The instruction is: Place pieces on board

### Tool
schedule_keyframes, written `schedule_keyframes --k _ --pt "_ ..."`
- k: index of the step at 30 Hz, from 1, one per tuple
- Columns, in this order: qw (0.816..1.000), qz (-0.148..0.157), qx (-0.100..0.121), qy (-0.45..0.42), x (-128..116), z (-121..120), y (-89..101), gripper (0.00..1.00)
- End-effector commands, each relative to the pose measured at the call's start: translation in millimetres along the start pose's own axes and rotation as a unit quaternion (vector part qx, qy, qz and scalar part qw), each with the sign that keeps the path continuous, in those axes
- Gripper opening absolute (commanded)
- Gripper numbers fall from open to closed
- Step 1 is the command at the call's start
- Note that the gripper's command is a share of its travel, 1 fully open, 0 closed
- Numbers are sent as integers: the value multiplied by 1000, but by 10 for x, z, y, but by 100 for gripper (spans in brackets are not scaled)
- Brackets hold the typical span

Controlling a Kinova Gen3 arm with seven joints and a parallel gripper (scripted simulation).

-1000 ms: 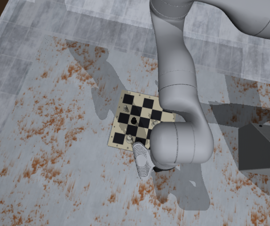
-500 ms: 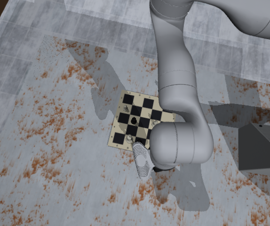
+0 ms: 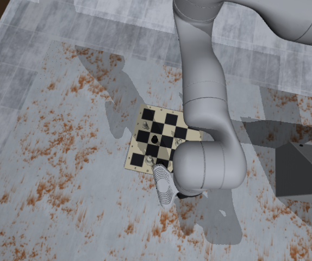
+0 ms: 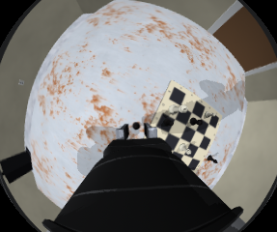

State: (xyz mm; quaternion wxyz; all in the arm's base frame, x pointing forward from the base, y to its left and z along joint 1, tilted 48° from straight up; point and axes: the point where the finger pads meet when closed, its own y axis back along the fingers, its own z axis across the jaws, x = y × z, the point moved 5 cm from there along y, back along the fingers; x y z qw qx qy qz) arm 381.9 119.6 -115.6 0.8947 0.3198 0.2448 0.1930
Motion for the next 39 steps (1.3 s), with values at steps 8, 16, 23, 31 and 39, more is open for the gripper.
schedule_keyframes --k 8,16,23,31,39 --pt "1000 1 0 0 5 -1 9 68" --pt "1000 1 0 0 5 -1 9 68" --pt "1000 1 0 0 5 -1 9 68" --pt "1000 1 0 0 5 -1 -45 68" --pt "1000 1 0 0 5 -1 -157 68"
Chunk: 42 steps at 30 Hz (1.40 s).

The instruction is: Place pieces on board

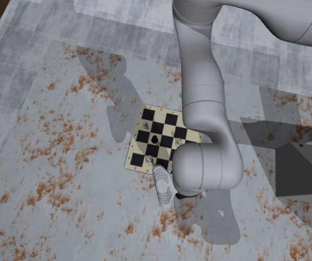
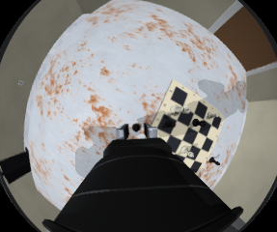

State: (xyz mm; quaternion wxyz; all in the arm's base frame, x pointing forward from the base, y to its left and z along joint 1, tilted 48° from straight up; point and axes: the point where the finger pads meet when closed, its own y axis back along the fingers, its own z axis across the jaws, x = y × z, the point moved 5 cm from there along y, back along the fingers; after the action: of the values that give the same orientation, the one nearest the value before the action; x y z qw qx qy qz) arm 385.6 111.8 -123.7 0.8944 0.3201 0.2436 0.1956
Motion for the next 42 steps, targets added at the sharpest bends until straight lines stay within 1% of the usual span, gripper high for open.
schedule_keyframes --k 1,10,42 --pt "1000 -2 1 0 -11 -4 -60 68" --pt "1000 -2 1 0 -11 -4 -194 68" --pt "1000 -2 1 0 -12 -4 -206 68"
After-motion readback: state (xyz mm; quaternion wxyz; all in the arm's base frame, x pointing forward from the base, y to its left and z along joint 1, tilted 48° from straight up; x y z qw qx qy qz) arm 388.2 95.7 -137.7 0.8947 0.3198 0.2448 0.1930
